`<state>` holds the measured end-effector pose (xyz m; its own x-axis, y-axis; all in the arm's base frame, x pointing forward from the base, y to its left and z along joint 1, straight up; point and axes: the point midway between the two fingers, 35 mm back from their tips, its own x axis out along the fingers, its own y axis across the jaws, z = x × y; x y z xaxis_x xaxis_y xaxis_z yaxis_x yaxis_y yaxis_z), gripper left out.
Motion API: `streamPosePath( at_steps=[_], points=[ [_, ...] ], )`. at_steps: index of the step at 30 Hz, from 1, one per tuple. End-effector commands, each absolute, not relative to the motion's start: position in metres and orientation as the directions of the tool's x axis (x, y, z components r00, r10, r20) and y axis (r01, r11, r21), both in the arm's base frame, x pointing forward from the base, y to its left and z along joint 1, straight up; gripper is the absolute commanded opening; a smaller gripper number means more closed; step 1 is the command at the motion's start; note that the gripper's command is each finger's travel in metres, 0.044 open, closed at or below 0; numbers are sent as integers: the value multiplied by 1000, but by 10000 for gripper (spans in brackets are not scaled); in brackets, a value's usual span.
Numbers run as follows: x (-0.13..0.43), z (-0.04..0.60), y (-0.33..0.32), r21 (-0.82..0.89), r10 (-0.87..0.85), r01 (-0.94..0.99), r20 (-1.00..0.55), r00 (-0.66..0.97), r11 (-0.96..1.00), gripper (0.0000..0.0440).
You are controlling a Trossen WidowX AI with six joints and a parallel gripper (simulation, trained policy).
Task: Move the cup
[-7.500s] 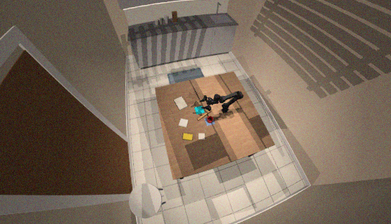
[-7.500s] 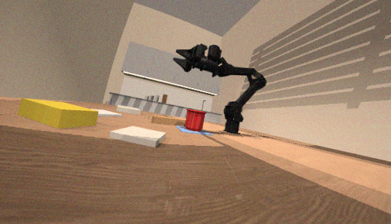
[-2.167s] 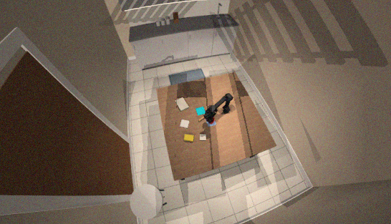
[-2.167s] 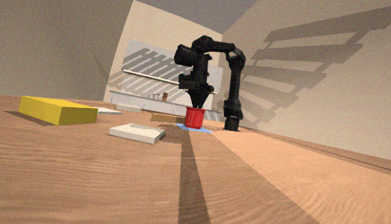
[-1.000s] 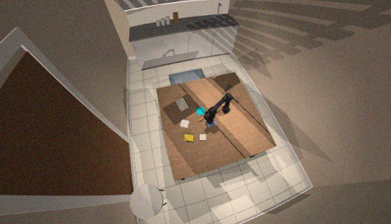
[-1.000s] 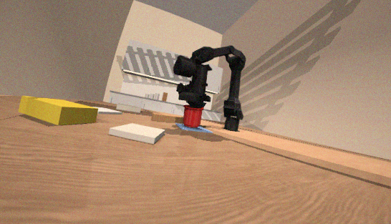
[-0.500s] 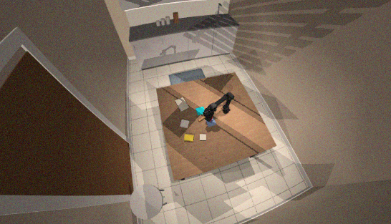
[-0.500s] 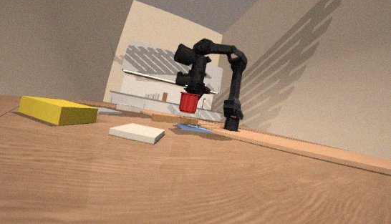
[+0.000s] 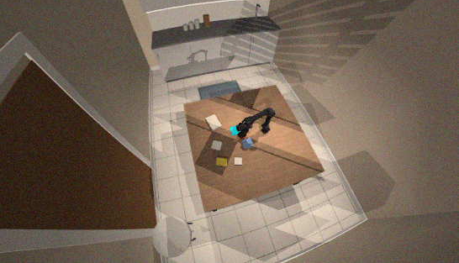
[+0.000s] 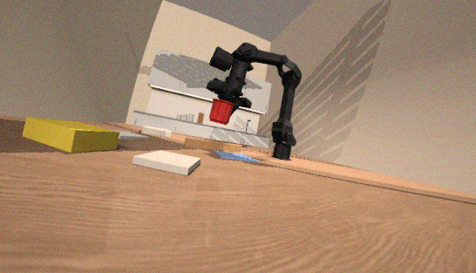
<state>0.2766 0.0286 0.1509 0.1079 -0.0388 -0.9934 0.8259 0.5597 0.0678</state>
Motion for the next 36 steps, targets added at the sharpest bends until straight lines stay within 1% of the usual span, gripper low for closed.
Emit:
streamPosePath(
  at_steps=[1, 18, 36],
  points=[
    [286, 157, 17, 96, -49, 843, -988, 144, 529, 0],
    [316, 154, -44, 168, -105, 897, -968, 229, 408, 0],
    [323, 116, -92, 183, -148, 934, -960, 237, 308, 0]
  ],
)
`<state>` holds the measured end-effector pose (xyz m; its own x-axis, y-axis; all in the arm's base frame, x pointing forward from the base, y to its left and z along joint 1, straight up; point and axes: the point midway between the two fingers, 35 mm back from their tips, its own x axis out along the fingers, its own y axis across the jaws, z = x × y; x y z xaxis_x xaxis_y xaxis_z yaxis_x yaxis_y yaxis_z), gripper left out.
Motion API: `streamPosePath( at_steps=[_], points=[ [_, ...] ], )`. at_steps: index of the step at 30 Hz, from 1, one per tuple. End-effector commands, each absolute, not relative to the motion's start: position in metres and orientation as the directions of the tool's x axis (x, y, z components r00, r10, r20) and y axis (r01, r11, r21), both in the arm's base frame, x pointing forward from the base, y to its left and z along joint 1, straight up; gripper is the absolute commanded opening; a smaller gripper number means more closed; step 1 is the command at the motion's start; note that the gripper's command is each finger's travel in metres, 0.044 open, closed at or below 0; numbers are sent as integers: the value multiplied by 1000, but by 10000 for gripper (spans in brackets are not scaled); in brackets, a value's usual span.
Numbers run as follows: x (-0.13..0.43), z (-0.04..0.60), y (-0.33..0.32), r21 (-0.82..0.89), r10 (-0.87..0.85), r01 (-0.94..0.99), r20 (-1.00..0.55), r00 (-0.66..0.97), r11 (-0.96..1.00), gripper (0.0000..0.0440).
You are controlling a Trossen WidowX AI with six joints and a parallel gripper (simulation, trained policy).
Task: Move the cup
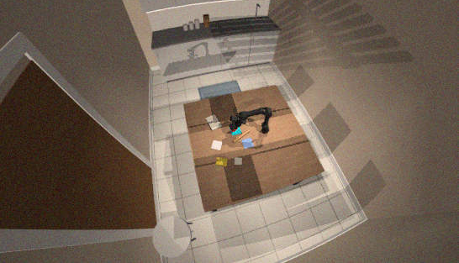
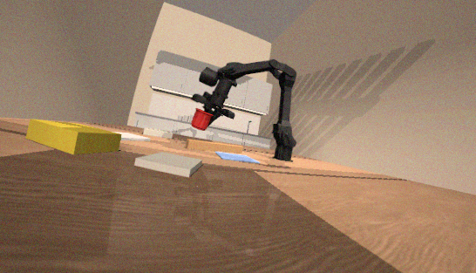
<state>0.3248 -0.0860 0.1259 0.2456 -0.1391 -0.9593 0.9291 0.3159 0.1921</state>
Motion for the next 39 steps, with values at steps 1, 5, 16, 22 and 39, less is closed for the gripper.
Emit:
streamPosePath(
  at_steps=[1, 5, 16, 22, 39],
  points=[
    [323, 113, -93, 182, -149, 935, -960, 236, 304, 0],
    [320, 101, -96, 178, -151, 941, -962, 228, 290, 1],
    [305, 70, -101, 149, -149, 957, -970, 189, 248, 37],
    [307, 71, -108, 187, -156, 957, -962, 225, 223, 150],
    [299, 104, -112, 296, -142, 933, -934, 328, 206, 239]
  ],
)
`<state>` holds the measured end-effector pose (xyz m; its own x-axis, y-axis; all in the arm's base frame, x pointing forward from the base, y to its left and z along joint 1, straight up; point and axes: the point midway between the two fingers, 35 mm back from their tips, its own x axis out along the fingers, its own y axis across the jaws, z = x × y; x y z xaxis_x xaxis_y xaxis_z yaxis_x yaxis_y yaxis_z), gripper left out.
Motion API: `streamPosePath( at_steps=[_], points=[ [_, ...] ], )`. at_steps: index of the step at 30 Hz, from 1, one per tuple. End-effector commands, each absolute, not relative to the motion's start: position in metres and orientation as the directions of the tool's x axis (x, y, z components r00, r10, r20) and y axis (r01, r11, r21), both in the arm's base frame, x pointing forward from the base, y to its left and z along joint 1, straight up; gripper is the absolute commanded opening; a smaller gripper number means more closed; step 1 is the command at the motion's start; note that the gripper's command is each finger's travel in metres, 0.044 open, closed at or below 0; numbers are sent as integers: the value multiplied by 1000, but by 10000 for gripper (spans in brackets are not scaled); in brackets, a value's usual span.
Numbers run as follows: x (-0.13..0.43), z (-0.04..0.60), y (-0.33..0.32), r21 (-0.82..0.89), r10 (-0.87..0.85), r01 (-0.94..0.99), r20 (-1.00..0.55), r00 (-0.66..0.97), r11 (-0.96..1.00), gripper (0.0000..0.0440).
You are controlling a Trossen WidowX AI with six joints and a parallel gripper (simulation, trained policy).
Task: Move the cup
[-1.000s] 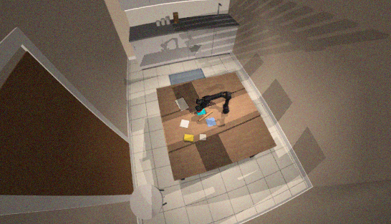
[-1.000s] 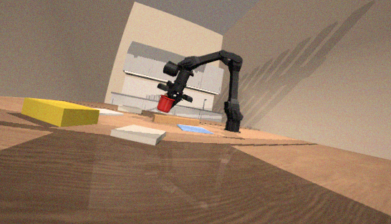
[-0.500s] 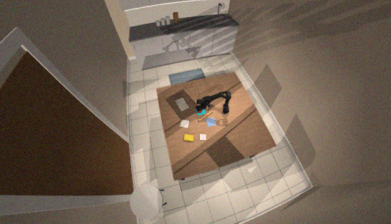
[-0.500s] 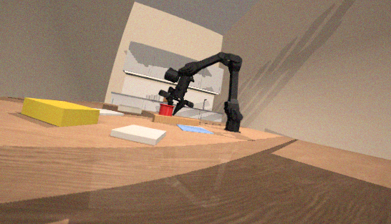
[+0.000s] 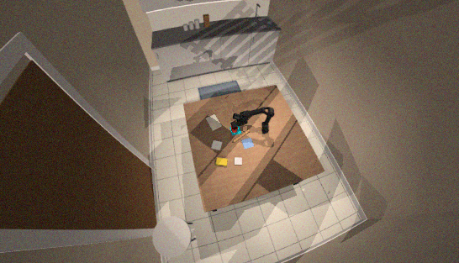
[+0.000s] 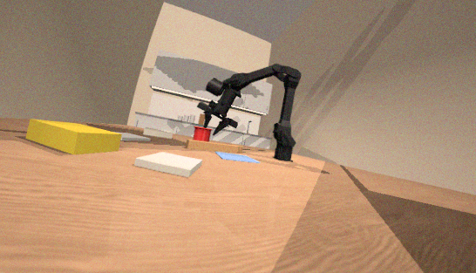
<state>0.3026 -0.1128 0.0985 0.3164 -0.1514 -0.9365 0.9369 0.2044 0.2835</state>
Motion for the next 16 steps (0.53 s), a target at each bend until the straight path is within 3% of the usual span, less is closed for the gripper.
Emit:
streamPosePath(
  at_steps=[1, 8, 11, 16],
  points=[
    [299, 107, -112, 302, -143, 931, -932, 334, 205, 245],
    [296, 132, -116, 351, -154, 915, -911, 382, 198, 277],
    [295, 145, -119, 373, -166, 906, -899, 406, 198, 311],
    [293, 161, -125, 397, -179, 899, -886, 428, 186, 414]
  ],
)
